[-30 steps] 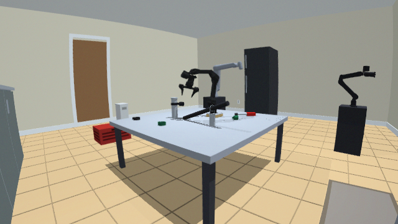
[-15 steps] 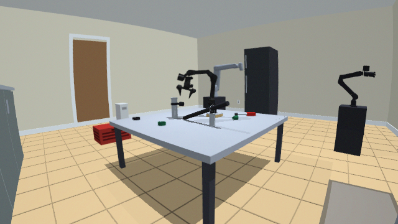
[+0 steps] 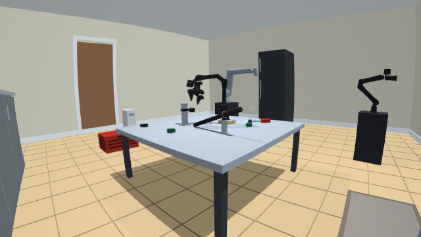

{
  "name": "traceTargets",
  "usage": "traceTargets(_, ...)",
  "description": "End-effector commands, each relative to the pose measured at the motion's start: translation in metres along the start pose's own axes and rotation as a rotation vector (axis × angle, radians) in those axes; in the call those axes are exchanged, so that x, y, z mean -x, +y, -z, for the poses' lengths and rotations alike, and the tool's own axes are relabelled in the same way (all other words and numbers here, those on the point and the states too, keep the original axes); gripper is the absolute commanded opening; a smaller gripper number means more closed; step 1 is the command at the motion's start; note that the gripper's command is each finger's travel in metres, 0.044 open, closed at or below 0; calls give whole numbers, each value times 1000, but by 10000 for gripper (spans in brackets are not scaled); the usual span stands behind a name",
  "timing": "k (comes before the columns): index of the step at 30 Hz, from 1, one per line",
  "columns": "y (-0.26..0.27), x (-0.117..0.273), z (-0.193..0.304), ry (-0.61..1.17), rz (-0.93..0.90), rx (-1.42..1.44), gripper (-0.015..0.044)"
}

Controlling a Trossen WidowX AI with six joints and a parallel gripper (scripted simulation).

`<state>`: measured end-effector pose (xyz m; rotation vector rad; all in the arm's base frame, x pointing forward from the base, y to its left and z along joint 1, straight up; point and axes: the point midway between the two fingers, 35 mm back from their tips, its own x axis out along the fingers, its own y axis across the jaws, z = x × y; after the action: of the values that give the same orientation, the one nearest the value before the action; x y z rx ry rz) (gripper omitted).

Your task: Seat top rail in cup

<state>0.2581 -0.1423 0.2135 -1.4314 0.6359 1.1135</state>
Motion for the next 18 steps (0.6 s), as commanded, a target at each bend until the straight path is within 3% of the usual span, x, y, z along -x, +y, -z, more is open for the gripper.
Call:
traceTargets(1, 9, 13, 16, -5, 54, 294, 440)
traceTargets(12, 9, 13, 16, -5, 54, 294, 440)
traceTargets(18, 21, -13, 21, -5, 54, 294, 440)
